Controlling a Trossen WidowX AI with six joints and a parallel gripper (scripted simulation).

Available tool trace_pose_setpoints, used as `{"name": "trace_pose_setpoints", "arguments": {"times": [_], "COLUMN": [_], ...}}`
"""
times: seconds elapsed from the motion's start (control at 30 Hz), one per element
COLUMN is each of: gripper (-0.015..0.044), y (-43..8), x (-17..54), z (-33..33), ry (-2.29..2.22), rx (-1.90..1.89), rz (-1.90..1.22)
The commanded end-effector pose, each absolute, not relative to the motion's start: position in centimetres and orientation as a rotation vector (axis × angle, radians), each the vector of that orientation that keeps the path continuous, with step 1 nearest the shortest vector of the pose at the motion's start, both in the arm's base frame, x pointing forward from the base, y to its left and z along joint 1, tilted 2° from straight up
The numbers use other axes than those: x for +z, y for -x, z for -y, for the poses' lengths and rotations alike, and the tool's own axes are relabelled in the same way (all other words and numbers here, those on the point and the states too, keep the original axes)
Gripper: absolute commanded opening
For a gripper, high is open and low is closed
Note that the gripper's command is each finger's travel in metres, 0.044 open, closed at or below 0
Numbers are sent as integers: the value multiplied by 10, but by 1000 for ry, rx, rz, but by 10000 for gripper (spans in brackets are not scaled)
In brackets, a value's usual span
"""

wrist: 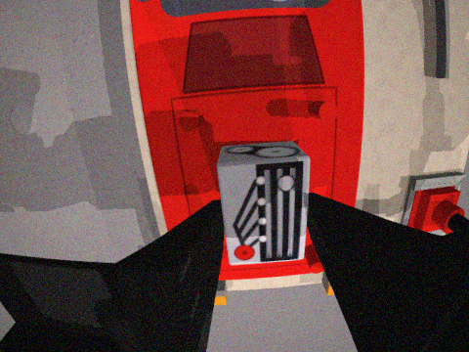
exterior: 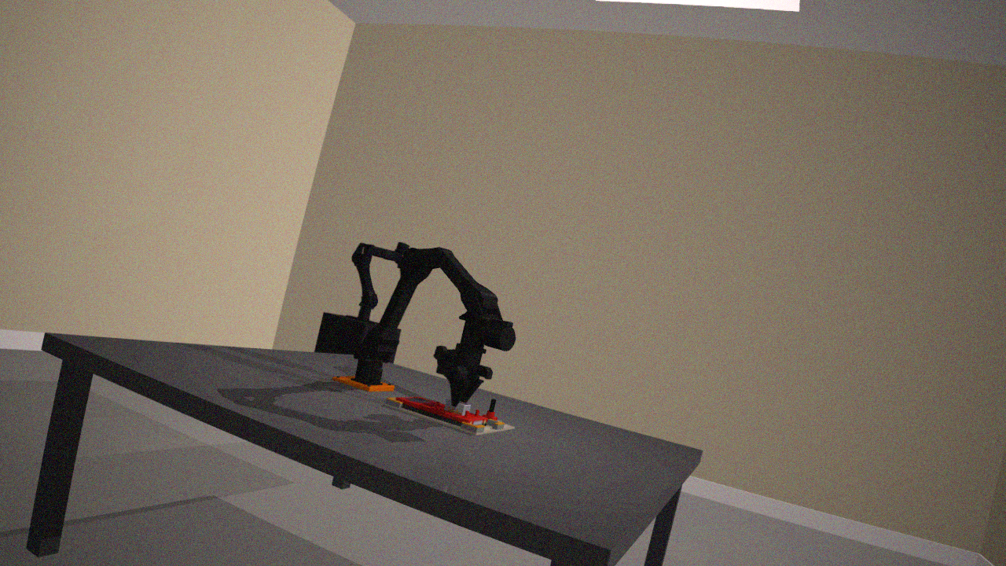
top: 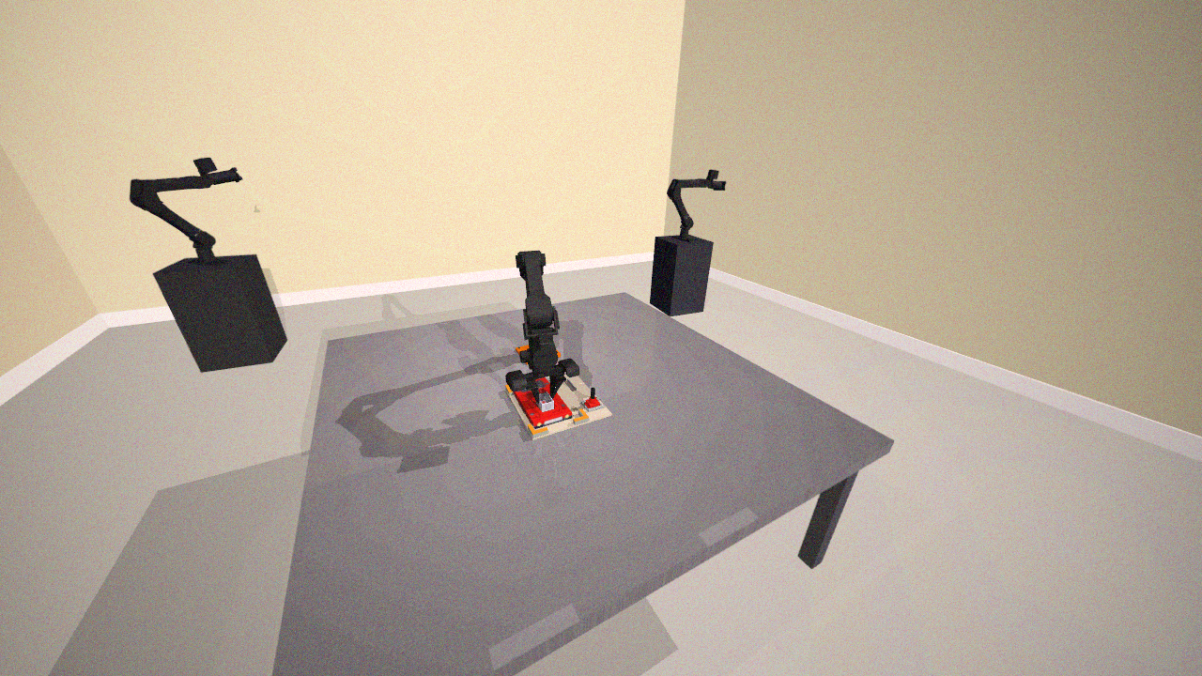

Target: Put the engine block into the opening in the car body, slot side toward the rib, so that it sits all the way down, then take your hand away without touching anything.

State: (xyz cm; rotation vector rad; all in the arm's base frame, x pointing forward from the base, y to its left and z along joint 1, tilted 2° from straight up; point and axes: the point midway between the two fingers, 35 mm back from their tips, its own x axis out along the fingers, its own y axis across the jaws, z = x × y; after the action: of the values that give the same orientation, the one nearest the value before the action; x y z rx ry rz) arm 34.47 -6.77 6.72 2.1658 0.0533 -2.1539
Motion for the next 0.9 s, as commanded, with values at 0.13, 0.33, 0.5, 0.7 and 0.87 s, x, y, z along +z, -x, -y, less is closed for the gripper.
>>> {"name": "trace_pose_setpoints", "arguments": {"times": [0.13,0.33,0.5,0.7,0.87], "gripper": [343,440,440,440,440], "y": [-345,-345,-345,-345,-345], "x": [67,67,67,67,67], "z": [68,68,68,68,68], "ry": [-2166,-2166,-2166,-2166,-2166], "rx": [-2154,-2154,-2154,-2154,-2154], "rz": [-53,-53,-53,-53,-53]}}
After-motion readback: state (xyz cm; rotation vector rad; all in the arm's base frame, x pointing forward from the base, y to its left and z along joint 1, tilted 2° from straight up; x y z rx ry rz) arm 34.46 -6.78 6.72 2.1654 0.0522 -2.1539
